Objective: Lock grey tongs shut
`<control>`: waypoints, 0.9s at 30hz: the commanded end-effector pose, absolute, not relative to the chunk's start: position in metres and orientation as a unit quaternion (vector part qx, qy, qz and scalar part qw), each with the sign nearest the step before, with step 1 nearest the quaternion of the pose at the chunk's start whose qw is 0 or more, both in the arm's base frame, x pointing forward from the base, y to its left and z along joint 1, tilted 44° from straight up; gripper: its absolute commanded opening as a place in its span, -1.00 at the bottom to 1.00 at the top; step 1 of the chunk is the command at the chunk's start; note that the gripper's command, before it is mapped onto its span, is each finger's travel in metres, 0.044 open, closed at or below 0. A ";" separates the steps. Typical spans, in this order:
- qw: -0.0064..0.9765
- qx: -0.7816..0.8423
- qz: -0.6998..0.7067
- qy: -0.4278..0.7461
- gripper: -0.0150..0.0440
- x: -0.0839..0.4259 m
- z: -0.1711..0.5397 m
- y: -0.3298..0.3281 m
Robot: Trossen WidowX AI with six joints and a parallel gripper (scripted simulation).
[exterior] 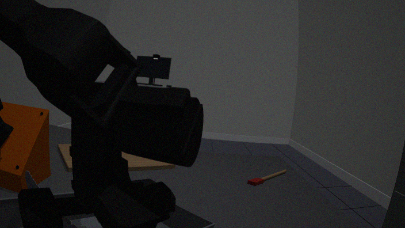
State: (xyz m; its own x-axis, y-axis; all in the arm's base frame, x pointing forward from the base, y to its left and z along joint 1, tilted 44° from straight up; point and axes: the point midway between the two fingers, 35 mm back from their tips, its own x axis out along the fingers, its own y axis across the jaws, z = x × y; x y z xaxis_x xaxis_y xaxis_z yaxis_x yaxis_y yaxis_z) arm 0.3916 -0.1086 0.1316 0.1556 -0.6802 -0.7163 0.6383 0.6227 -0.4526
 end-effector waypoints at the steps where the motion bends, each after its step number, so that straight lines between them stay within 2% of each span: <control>1: 0.757 -0.023 -0.432 0.490 1.00 0.391 0.126 -0.110; 2: 0.757 -0.023 -0.432 0.490 1.00 0.391 0.126 -0.110; 5: 0.760 -0.022 -0.434 0.484 0.73 0.391 0.131 -0.109; 27: 0.760 -0.022 -0.434 0.484 0.24 0.391 0.131 -0.109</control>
